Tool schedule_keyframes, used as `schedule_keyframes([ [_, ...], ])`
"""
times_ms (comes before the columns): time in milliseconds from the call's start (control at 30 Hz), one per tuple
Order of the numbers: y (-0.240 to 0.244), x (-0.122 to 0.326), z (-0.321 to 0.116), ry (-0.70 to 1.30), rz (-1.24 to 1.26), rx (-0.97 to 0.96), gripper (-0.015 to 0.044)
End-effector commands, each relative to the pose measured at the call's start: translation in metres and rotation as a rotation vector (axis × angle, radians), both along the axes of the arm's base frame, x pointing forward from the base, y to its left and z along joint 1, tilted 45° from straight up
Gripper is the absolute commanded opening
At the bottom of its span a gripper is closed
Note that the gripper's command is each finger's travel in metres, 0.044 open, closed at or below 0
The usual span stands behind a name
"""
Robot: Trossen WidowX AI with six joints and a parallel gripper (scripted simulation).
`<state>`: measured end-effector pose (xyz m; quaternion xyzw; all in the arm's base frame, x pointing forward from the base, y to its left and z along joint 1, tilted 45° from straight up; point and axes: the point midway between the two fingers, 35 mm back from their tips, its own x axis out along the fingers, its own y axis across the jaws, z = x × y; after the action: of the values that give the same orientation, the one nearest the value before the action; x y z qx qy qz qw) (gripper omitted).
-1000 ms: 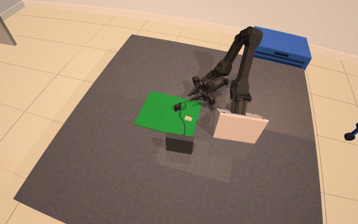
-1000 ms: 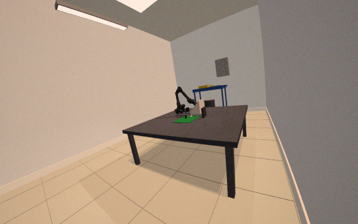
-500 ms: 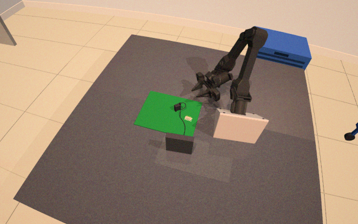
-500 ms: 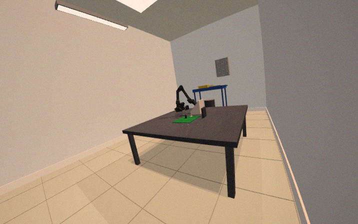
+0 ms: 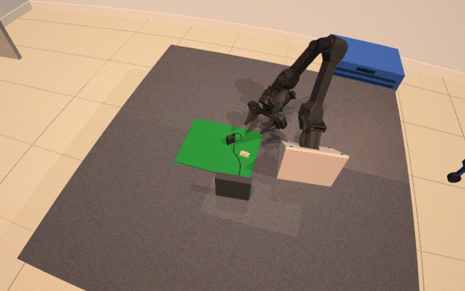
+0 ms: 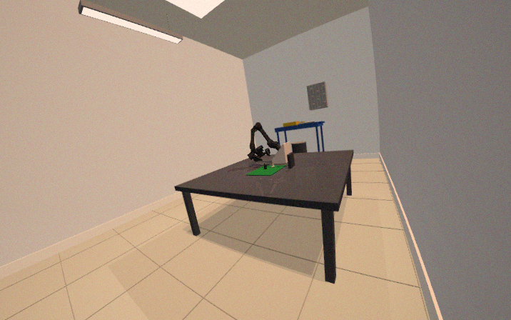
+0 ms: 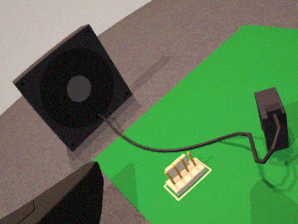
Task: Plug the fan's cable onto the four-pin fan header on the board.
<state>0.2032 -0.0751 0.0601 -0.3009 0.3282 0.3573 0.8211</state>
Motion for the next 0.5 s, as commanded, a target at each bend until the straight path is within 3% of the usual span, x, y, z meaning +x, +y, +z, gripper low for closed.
schedule_keyframes([
  [0, 0.003, -0.001, -0.004, 0.093, -0.016, -0.002, 0.0440],
  [467, 0.014, -0.006, -0.016, 0.371, -0.079, -0.064, 0.0440],
])
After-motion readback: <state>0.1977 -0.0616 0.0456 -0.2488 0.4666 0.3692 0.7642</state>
